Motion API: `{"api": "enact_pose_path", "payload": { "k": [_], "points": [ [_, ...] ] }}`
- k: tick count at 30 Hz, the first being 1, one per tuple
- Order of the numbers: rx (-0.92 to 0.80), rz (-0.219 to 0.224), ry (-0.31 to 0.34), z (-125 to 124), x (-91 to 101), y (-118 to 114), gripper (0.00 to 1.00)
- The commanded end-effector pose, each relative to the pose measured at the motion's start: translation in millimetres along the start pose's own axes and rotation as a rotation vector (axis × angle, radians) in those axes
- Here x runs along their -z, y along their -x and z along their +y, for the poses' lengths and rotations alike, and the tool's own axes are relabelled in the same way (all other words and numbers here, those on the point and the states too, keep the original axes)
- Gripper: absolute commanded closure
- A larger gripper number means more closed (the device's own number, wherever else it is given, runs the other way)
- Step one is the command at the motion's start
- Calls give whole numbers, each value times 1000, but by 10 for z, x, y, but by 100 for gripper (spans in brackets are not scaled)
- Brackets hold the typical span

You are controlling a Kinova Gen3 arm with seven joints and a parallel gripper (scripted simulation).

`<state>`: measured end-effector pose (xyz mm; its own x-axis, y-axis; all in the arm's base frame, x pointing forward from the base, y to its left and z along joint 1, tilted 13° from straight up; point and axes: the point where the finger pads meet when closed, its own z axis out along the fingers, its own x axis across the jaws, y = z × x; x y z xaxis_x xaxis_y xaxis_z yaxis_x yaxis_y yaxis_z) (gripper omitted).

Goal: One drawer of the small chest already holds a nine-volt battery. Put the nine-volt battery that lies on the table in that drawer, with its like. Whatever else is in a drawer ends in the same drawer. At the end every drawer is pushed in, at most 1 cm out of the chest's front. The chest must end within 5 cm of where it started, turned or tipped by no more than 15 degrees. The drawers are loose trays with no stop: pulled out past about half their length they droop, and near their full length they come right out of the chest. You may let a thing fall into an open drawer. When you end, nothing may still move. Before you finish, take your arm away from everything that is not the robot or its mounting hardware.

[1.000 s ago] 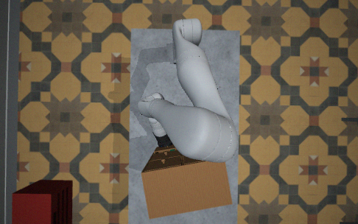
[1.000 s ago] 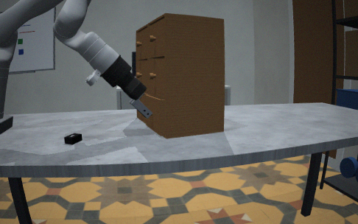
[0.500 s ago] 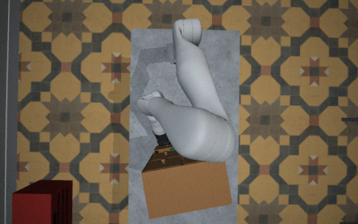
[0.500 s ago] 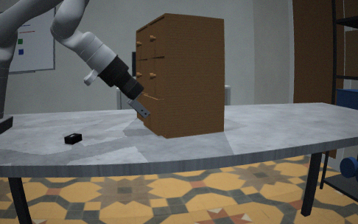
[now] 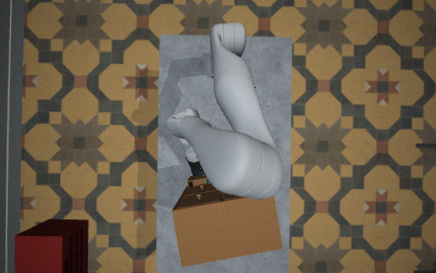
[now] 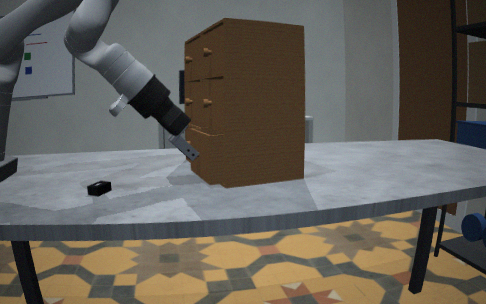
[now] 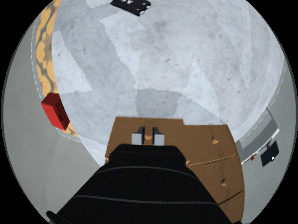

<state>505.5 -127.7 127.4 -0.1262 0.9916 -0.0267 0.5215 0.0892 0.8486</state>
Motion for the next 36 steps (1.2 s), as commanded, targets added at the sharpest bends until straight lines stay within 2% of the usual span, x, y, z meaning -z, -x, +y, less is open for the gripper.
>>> {"api": "enact_pose_path", "payload": {
  "k": [1,36],
  "points": [
    [-2,-2,-1,-18,15,10,63],
    [-2,-2,-1,-173,170,10,63]
  ]
}}
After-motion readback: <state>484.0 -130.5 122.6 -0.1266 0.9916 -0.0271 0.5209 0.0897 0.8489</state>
